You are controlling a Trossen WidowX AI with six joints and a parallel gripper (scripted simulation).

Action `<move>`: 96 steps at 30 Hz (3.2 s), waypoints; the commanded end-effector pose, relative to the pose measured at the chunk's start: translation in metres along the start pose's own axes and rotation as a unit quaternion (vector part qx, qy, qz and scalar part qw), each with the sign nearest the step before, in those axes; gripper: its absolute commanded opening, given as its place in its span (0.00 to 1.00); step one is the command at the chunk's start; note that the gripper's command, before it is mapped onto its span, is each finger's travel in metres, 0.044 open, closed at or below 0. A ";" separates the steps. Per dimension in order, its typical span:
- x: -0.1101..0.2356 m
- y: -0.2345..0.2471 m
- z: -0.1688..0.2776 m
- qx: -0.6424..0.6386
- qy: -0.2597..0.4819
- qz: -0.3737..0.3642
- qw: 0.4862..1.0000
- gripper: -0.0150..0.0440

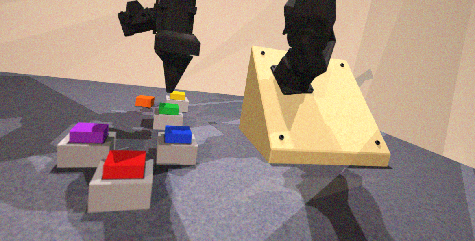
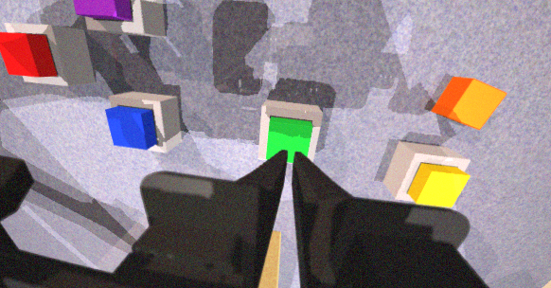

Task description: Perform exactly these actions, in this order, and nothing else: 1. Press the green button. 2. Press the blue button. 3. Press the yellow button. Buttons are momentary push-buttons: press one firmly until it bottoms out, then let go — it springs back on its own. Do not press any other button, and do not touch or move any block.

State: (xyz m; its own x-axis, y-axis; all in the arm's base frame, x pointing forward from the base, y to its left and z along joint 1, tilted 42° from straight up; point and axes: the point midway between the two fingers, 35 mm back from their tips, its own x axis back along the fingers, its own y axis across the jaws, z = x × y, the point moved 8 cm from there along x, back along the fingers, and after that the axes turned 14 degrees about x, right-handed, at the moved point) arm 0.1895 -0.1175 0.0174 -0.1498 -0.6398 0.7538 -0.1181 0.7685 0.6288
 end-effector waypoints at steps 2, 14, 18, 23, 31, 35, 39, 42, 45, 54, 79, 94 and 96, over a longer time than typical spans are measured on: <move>-0.009 0.001 0.001 -0.003 0.002 -0.004 1.000 0.29; -0.028 0.001 0.001 -0.003 0.001 -0.005 1.000 0.29; -0.032 0.001 0.001 -0.003 0.001 -0.005 1.000 0.29; -0.032 0.001 0.001 -0.003 0.001 -0.005 1.000 0.29; -0.032 0.001 0.001 -0.003 0.001 -0.005 1.000 0.29; -0.032 0.001 0.001 -0.003 0.001 -0.005 1.000 0.29; -0.009 0.000 0.001 -0.002 0.001 -0.003 1.000 0.29; 0.002 0.001 0.001 -0.003 0.002 -0.004 1.000 0.29; 0.012 0.000 0.000 -0.003 0.002 -0.003 1.000 0.29; 0.064 0.002 0.000 -0.003 0.002 -0.003 1.000 0.29; 0.003 0.133 -0.026 -0.003 0.001 -0.008 1.000 0.29; -0.018 0.133 -0.027 -0.003 0.001 -0.007 1.000 0.29; -0.022 0.133 -0.026 -0.003 0.001 -0.007 1.000 0.29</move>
State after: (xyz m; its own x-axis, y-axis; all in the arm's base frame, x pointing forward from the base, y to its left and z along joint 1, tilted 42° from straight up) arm 0.2039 -0.0051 0.0950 -0.1548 -0.6459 0.7476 -0.1218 0.7634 0.6343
